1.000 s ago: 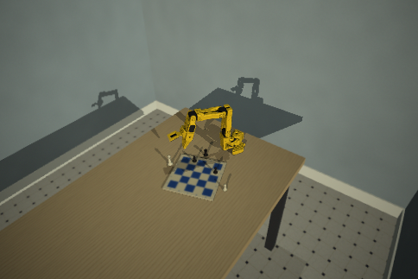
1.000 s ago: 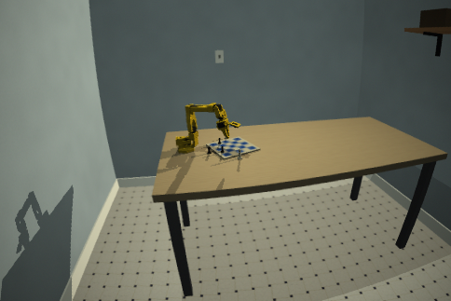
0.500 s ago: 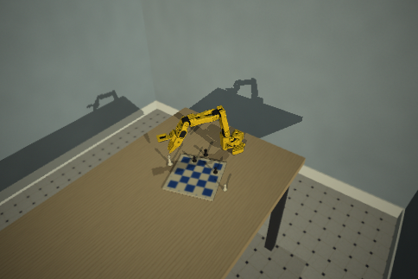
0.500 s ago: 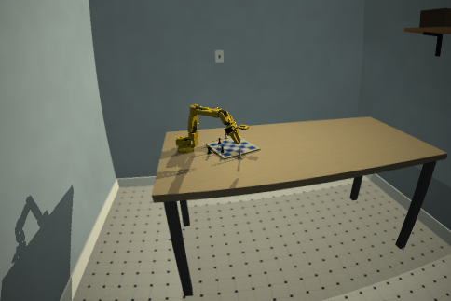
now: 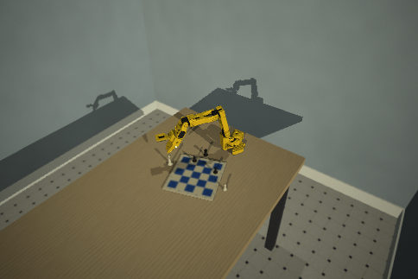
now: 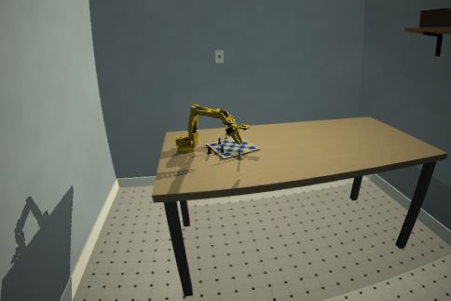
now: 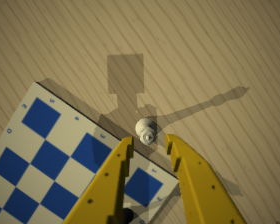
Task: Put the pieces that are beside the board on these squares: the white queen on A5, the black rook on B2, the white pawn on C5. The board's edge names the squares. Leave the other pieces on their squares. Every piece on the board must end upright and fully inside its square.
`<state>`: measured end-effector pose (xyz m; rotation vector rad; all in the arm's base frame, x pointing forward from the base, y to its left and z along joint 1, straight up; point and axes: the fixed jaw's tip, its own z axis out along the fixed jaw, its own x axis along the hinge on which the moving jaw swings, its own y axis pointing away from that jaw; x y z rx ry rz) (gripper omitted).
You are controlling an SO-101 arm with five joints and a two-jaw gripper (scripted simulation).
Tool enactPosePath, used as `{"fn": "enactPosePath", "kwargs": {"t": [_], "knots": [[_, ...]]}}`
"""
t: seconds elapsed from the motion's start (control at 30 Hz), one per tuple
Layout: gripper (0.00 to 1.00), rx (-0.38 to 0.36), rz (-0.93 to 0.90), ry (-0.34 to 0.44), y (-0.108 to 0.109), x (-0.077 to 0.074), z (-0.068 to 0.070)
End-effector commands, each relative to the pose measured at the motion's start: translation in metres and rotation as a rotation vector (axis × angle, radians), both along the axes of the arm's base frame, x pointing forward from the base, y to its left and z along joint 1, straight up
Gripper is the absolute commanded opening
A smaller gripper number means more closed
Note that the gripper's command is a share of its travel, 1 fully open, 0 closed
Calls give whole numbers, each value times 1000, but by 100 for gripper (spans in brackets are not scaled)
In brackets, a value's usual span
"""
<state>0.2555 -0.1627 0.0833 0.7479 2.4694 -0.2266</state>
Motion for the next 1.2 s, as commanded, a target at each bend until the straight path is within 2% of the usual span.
{"fn": "enactPosePath", "kwargs": {"t": [0.0,1.17], "knots": [[12,17,-19,15,-2,-3,-10],[12,18,-19,15,0,-7,-22]]}}
